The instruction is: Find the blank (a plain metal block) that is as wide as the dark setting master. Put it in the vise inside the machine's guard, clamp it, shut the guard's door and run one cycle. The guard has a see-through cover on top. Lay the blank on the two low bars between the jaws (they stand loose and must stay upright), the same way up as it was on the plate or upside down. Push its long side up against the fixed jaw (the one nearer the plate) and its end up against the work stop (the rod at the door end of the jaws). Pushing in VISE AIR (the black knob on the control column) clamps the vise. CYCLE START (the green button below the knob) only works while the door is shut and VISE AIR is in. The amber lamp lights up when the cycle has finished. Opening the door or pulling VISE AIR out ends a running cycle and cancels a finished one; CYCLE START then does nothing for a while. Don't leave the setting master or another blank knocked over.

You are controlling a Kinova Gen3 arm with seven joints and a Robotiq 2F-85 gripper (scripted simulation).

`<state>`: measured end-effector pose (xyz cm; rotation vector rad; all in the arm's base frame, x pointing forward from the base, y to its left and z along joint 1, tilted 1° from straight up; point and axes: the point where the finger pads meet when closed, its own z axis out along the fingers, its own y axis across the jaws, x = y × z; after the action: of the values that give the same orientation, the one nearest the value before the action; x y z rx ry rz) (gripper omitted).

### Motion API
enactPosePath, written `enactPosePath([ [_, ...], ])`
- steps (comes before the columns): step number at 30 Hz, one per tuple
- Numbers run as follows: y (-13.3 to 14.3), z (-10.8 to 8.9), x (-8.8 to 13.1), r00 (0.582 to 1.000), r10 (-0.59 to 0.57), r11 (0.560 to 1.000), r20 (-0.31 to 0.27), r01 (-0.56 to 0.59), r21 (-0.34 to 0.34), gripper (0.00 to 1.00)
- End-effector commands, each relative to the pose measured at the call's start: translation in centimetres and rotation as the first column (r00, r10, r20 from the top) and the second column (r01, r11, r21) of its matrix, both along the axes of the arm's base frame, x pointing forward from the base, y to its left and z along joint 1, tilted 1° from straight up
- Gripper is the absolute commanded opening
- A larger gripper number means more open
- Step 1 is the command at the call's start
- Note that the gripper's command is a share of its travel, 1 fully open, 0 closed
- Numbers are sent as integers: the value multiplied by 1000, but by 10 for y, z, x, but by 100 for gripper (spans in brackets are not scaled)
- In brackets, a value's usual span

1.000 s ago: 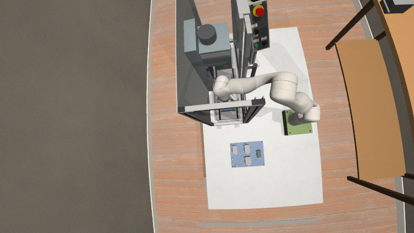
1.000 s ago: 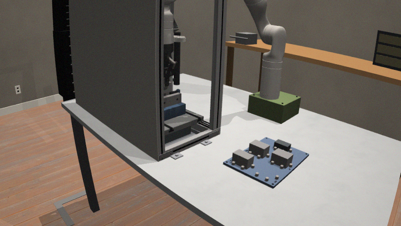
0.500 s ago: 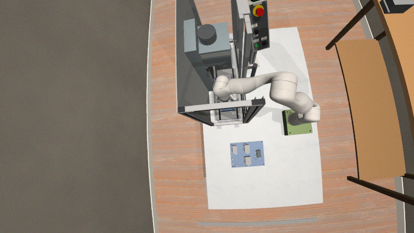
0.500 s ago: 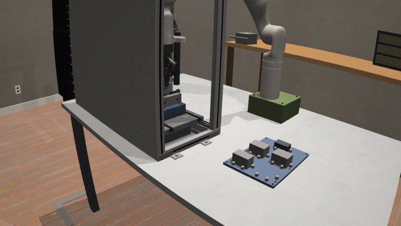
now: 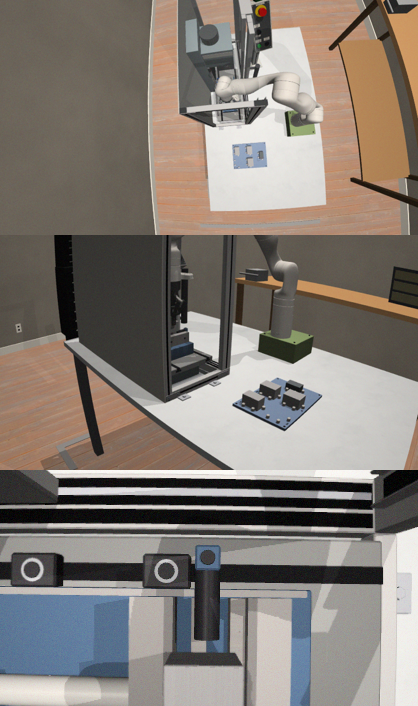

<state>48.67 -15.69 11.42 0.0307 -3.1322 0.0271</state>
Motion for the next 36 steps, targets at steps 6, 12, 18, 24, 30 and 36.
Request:
enactPosePath([
  [6, 1, -3, 1, 1000, -1, 1000, 5, 1, 6, 10],
  [12, 1, -3, 1, 1000, -1, 1000, 5, 1, 6, 10],
  [18, 0, -5, 1, 1000, -1, 1000, 5, 1, 6, 10],
  [24, 0, -5, 1, 1000, -1, 1000, 5, 1, 6, 10],
  [30, 0, -5, 1, 1000, -1, 1000, 5, 1, 6, 10],
  [36, 0, -7, 1, 1000, -1, 1000, 5, 1, 6, 10],
])
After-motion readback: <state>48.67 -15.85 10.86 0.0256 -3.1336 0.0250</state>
